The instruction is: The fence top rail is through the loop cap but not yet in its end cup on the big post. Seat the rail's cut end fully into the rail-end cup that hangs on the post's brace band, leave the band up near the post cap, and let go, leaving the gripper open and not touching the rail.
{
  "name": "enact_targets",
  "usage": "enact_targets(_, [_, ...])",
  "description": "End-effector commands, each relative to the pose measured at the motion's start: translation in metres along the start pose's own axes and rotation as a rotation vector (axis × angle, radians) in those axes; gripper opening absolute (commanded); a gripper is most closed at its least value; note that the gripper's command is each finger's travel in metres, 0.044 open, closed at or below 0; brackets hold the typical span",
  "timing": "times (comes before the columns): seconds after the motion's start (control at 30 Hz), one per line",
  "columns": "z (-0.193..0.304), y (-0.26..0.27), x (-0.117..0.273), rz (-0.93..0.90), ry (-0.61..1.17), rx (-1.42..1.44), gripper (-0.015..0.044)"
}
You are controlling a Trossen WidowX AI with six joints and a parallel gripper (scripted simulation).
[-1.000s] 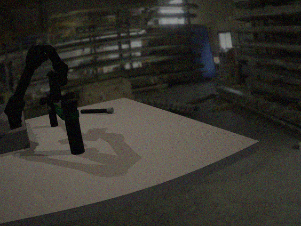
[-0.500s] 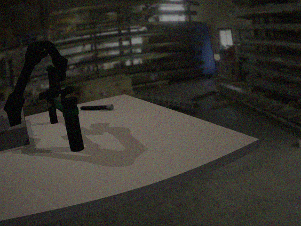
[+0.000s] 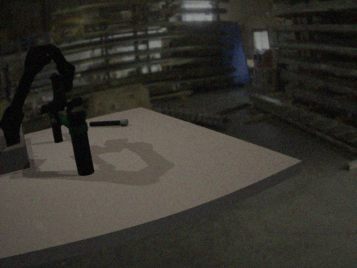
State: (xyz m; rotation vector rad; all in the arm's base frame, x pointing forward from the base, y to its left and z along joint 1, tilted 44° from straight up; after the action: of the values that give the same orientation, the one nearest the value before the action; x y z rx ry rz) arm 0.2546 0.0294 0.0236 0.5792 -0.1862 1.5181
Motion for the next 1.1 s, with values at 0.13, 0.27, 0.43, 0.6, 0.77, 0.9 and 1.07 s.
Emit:
enact_targets(0.13, [0.007, -0.002, 0.003, 0.006, 0.003, -0.002, 0.0000])
enact_targets(0.27, [0.010, 0.000, 0.001, 0.004, 0.002, -0.001, 0.0000])
enact_targets(0.43, [0.017, 0.002, -0.002, 0.000, 0.001, 0.001, 0.0000])
enact_targets(0.6, [0.022, 0.004, -0.005, -0.002, 0.001, 0.003, 0.0000])
enact_targets(0.77, [0.022, 0.004, -0.005, -0.002, 0.001, 0.003, 0.0000])
enact_targets(0.9, [0.022, 0.004, -0.005, -0.002, 0.001, 0.003, 0.0000])
enact_targets(1.07, [0.022, 0.004, -0.005, -0.002, 0.001, 0.003, 0.0000])
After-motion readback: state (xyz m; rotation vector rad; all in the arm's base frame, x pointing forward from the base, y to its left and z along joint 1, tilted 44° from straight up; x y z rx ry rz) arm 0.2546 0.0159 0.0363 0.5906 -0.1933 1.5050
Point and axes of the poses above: the point midway between the two fingers, 35 mm back from their tips, its own x axis back along the fingers, its own y axis across the jaws, z = x × y, the point moved 2 cm from there along x, back along the fingers, and after that the axes turned 14 degrees about x, right-handed, at the moved point
